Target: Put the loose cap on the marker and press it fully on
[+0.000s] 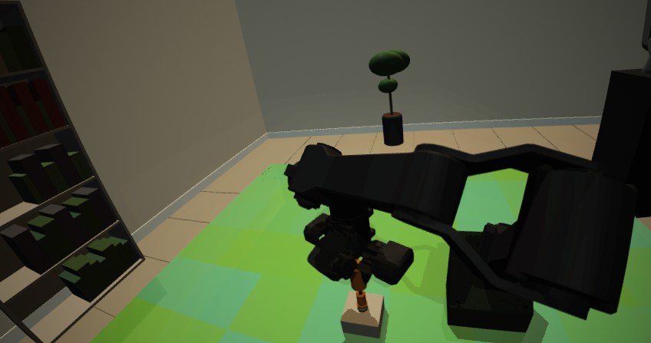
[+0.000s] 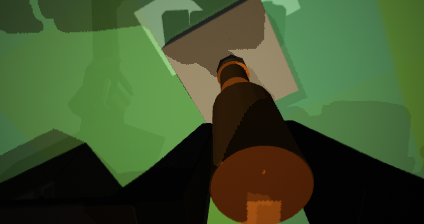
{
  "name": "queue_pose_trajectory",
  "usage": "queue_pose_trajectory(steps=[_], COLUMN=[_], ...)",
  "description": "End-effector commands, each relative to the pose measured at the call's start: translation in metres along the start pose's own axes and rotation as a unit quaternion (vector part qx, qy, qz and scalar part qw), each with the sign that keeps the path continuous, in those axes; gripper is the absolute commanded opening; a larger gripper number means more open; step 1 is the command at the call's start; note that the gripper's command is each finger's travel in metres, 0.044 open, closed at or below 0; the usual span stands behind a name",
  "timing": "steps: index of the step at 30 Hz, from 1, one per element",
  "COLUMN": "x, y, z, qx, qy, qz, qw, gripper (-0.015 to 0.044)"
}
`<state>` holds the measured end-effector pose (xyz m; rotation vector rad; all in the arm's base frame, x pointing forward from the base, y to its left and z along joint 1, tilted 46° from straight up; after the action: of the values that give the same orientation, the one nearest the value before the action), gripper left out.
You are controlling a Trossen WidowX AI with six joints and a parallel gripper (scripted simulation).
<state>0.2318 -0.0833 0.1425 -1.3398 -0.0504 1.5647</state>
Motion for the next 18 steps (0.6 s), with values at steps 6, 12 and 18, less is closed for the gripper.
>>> queue_pose_trajectory(steps=[6,12,18], x=[0.014,0.024,0.034], y=[-0.001,-0.001,-0.001], z=[0.0,0.0,0.0], qx=[0.002,0.002,0.002], qy=[-0.001,-0.001,-0.001], qz=[-0.002,-0.002,-0.002], qw=[1.0,1.0,1.0], gripper=[0.0,0.0,0.0])
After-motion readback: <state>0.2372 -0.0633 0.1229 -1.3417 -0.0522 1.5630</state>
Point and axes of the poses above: the point midway between the two fingers, 35 mm back from their tips, its own x axis out along the fingers, its own z axis across the jaws, y = z × x, the point moved 9 cm from there along -x, back along the fingers, and after that the axes turned 9 degrees about x, right-handed, at the moved point
